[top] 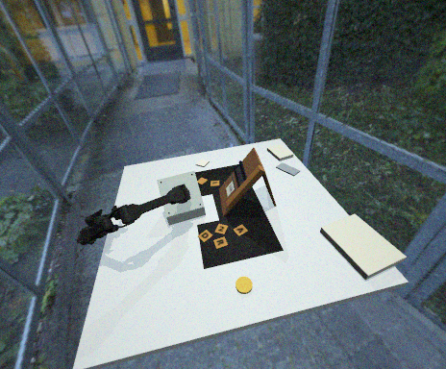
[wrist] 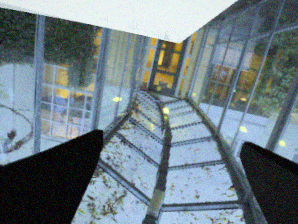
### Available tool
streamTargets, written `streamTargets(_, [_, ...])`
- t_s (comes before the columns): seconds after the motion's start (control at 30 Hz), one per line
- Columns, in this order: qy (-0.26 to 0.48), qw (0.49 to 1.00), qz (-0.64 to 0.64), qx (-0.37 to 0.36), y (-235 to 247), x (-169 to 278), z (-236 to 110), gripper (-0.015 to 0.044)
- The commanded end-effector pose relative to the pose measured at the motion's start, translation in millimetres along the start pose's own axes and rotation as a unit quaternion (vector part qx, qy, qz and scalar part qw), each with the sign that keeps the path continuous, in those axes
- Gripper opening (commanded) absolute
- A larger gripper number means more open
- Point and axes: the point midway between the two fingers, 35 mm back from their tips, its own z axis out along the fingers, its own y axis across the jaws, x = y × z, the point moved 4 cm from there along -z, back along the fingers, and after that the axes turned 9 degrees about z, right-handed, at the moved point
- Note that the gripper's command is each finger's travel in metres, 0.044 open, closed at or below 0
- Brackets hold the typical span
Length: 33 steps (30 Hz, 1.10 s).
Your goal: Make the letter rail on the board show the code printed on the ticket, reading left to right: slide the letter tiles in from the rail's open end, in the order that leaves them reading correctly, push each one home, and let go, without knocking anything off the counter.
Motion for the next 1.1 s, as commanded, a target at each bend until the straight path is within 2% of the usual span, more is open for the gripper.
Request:
streamTargets(0.0, [0.001,1.000,0.001,0.002,0,0,-1,0.0426])
streamTargets(0.03, [0.003,1.000,0.002,0.006,0,-1,-4,0.0440])
streamTargets(0.27, [0.010,0.996,0.059,0.069,-1,-3,-47,0.0440])
streamTargets(0.37, [0.013,0.993,0.086,0.083,-2,-10,-46,0.0440])
streamTargets(0.6, [-0.041,0.982,0.140,0.122,-5,-12,-80,0.0440])
streamTargets(1.07, [-0.170,0.932,0.220,0.233,7,-29,-180,0.0440])
